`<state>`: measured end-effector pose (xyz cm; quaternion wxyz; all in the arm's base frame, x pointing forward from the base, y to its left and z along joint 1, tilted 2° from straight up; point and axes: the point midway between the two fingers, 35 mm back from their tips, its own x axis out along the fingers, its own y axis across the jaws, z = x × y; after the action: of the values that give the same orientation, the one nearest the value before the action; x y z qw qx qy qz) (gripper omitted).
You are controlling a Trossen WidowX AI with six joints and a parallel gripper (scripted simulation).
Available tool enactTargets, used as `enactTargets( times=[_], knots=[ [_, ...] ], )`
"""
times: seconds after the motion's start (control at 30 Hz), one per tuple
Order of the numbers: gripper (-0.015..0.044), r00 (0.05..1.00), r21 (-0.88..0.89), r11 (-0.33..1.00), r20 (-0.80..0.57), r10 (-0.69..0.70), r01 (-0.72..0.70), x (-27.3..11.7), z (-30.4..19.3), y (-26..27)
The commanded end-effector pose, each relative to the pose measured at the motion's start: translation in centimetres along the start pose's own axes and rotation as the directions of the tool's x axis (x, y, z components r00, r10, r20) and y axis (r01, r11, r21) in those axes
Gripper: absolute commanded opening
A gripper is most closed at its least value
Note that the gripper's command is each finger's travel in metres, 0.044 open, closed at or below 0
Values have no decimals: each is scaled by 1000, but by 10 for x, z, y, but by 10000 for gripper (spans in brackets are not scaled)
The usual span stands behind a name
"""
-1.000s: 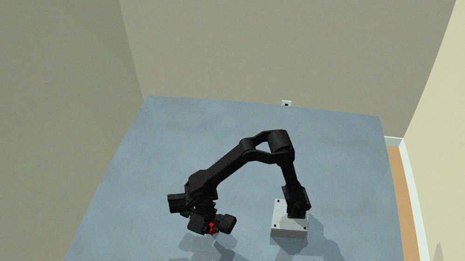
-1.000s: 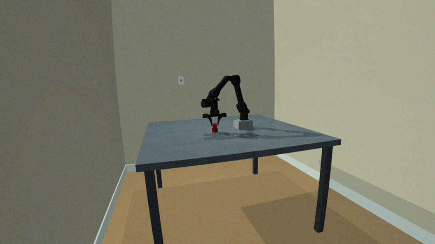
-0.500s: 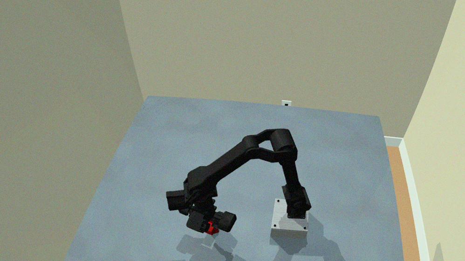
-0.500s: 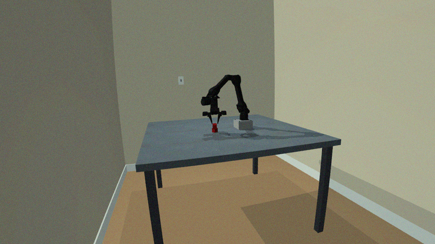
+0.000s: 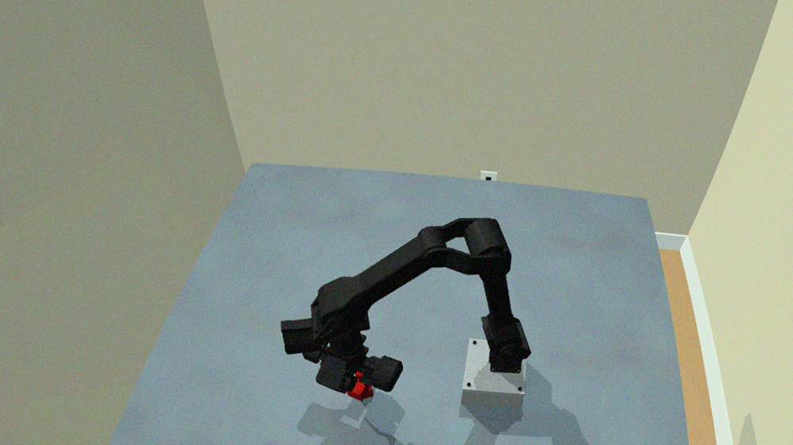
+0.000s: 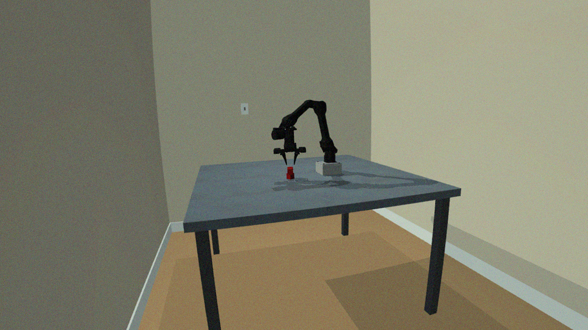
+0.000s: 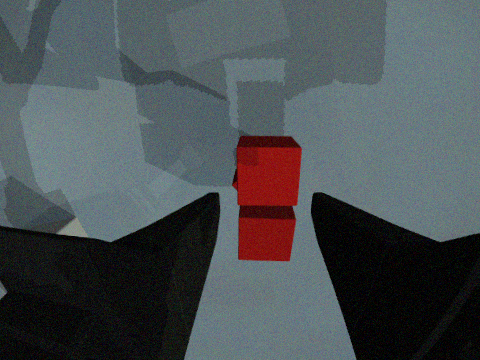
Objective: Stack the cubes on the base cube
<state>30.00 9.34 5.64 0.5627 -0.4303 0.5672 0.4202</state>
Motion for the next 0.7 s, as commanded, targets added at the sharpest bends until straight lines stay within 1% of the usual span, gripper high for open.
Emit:
enactTargets(
  times=[0.0, 0.67],
  knots=[
    [205, 1000, 2, 1000, 6, -9, 9, -8, 1, -2],
    [205, 1000, 2, 1000, 6, -9, 9, -29, 1, -1]
  ],
)
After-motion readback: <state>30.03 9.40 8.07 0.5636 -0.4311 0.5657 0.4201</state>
